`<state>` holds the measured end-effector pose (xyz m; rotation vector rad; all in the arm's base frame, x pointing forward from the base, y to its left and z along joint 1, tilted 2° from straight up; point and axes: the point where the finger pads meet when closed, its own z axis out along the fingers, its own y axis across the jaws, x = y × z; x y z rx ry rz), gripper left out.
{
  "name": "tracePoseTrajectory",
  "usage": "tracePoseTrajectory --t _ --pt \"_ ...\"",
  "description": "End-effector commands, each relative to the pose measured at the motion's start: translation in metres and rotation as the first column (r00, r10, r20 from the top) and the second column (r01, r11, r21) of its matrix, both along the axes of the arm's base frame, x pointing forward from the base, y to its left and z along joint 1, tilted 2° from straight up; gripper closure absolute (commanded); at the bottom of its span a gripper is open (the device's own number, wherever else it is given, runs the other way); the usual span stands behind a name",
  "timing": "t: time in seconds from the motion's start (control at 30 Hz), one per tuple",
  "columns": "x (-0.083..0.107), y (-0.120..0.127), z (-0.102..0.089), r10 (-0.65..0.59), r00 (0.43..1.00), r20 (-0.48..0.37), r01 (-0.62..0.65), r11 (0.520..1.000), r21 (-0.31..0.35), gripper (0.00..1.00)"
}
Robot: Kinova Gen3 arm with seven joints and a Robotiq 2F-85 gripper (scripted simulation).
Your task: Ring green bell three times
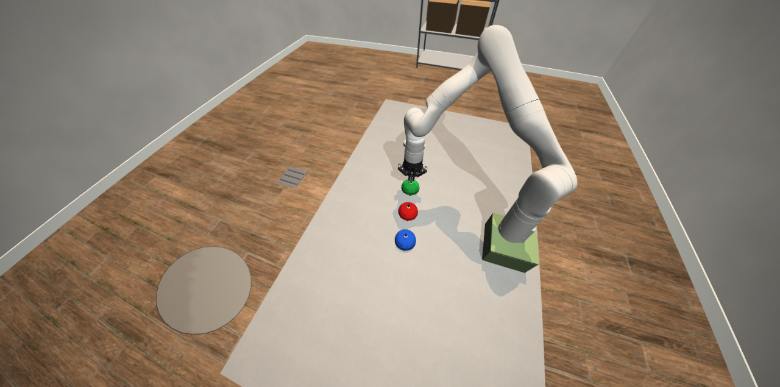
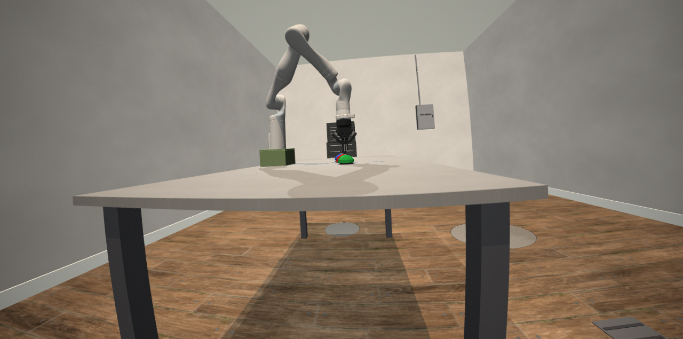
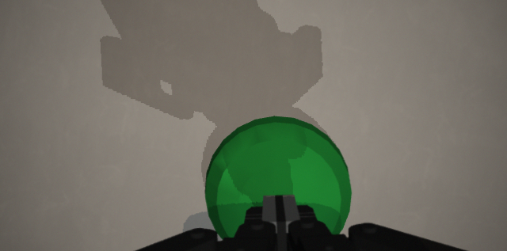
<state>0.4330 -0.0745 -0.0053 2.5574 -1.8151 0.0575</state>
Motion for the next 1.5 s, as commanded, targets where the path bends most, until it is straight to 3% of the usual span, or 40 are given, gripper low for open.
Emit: tracePoseTrajectory --t 0.0,1.47 --pt "-0.0002 0.001 -0.0002 0.001 1.0 0.0 -0.001 1.0 0.002 1.0" --pt "-0.001 0.0021 0.0071 0.001 1.0 0.0 -0.001 1.0 0.002 1.0"
